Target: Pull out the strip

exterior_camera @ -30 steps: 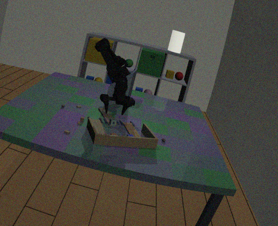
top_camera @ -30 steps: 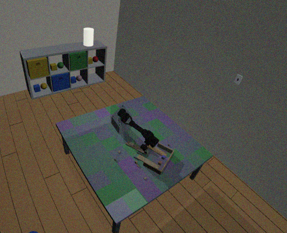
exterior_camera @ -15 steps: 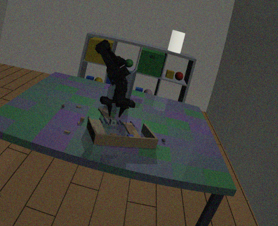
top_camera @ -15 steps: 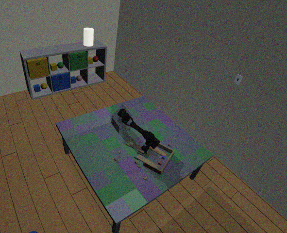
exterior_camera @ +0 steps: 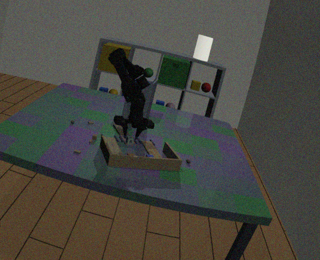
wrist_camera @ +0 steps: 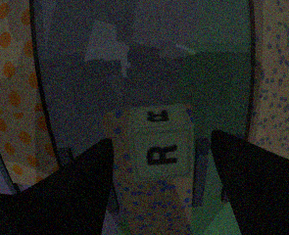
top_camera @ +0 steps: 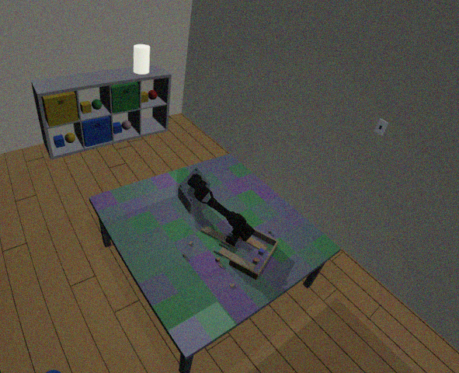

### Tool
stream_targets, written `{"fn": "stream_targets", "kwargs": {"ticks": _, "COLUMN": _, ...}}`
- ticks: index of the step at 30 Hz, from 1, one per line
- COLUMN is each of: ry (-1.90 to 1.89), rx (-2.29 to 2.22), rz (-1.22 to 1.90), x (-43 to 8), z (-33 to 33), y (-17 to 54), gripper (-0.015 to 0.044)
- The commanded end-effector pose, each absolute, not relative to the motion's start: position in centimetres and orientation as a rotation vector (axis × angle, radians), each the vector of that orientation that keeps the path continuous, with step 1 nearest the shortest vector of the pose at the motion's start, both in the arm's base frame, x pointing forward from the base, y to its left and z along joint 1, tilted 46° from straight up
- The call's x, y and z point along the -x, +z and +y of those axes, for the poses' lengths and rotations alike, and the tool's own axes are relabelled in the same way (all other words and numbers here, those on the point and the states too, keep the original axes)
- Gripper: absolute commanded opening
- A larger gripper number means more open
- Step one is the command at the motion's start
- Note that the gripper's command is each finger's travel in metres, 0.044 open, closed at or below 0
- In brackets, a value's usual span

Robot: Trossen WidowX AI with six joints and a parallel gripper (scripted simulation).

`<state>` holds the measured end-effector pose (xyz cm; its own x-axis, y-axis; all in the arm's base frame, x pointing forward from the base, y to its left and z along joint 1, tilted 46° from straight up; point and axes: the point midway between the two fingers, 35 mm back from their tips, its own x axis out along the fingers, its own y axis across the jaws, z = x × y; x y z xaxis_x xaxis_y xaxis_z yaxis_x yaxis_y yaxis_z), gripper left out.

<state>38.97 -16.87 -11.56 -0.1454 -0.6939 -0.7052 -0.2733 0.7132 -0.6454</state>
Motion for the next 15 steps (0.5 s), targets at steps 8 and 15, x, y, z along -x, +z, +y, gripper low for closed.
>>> {"fn": "stream_targets", "kwargs": {"ticks": 8, "ry": -0.437, "rx": 0.782, "rz": 1.735, "x": -38.32, "z": -18.12, "y": -12.79, "gripper": 0.0250}}
{"fn": "stream_targets", "kwargs": {"ticks": 15, "ry": -0.440, "rx": 0.776, "rz": 1.730, "x": -38.53, "z": -18.07, "y": -12.68, "gripper": 0.0171}}
